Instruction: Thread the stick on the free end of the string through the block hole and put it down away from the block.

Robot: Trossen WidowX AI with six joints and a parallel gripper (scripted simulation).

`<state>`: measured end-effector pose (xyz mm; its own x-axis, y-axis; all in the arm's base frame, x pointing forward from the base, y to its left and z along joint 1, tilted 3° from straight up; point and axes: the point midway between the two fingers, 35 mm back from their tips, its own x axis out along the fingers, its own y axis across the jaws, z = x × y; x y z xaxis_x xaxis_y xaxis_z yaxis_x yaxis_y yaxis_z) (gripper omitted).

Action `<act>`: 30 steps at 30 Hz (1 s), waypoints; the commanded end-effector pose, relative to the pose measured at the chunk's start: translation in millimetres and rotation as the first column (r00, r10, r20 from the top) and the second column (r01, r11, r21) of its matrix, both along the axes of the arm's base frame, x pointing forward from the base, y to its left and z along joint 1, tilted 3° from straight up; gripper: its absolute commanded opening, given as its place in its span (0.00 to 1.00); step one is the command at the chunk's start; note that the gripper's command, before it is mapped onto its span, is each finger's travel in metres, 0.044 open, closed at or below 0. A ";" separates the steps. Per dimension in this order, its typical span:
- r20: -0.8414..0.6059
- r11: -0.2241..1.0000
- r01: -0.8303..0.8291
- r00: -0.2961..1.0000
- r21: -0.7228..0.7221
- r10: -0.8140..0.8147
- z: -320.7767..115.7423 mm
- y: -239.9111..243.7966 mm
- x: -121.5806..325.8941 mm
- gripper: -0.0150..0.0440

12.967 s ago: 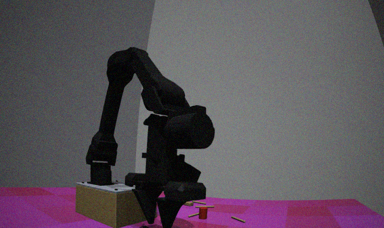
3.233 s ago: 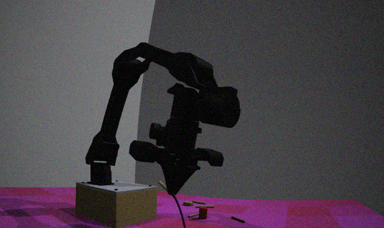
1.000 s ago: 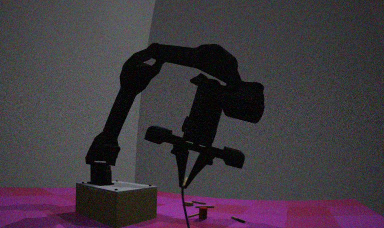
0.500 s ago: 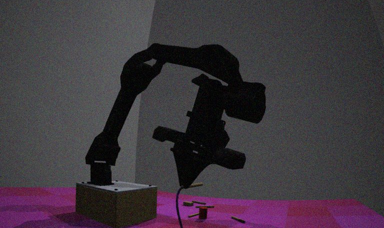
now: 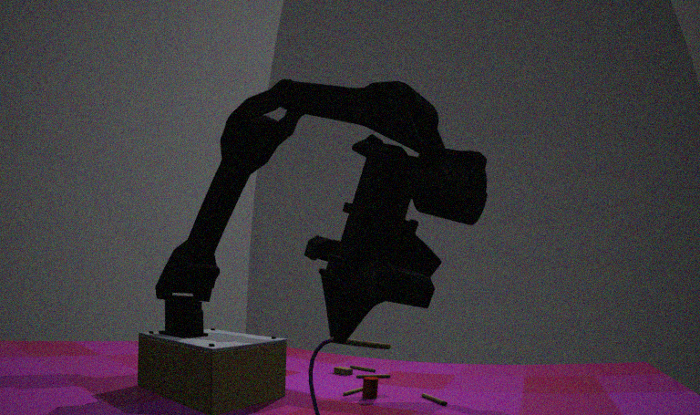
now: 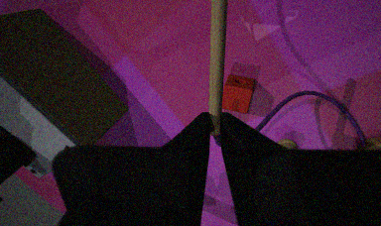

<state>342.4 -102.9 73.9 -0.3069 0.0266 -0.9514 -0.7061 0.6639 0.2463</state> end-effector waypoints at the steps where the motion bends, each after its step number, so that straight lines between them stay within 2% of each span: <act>1: -0.006 0.990 0.129 0.992 -0.048 -0.129 -0.7 -0.1 0.1 0.25; 8: 0.008 0.929 0.349 0.936 -0.126 -0.351 -0.7 0.1 1.1 0.25; 15: 0.041 0.813 0.548 0.833 -0.198 -0.552 -0.7 0.4 2.1 0.25; 30: 0.161 0.417 0.854 0.479 -0.310 -0.863 -0.6 0.9 4.3 0.25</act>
